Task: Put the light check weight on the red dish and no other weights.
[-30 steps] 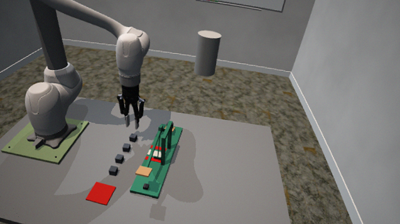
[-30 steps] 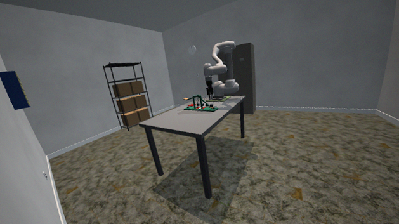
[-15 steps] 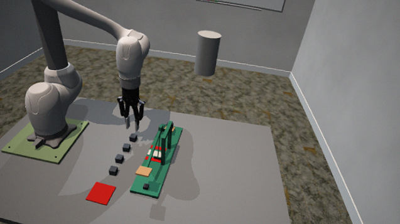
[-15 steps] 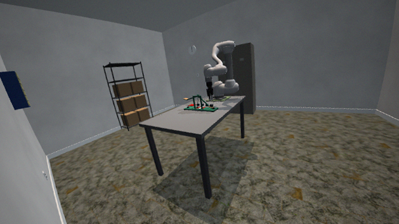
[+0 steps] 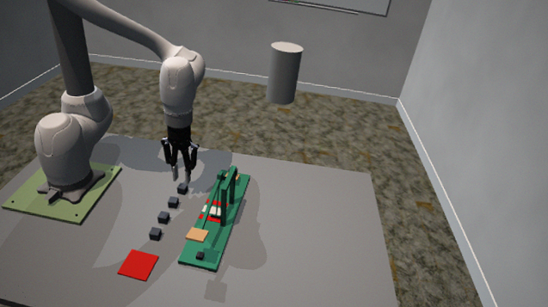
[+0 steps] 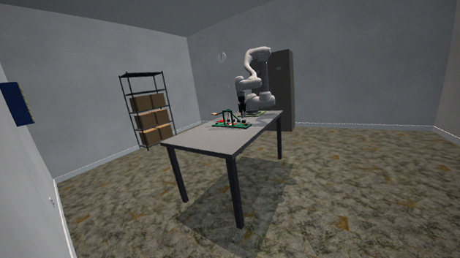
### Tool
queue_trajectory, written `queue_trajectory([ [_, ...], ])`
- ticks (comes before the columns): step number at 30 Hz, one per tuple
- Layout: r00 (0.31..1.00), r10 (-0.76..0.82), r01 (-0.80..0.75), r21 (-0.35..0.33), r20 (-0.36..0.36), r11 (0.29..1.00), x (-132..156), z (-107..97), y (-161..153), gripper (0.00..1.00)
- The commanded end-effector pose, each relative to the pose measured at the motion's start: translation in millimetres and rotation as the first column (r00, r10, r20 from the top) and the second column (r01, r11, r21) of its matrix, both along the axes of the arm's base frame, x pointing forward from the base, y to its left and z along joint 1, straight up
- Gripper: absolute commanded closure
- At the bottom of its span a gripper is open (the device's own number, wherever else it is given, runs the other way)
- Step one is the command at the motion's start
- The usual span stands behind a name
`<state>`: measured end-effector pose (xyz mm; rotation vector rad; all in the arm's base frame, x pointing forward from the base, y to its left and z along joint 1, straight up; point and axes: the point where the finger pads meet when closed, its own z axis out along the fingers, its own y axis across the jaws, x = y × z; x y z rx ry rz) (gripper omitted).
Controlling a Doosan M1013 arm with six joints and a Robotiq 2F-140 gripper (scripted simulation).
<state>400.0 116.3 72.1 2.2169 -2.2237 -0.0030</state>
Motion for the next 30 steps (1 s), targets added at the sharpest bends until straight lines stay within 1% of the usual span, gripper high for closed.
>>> queue_trajectory([
  [1,1.0,0.0,0.0,0.0,0.0,1.0,0,-4,0,0.65],
  [14,1.0,0.0,0.0,0.0,0.0,1.0,0,-16,0,0.65],
  [30,1.0,0.0,0.0,0.0,0.0,1.0,0,-18,0,0.65],
])
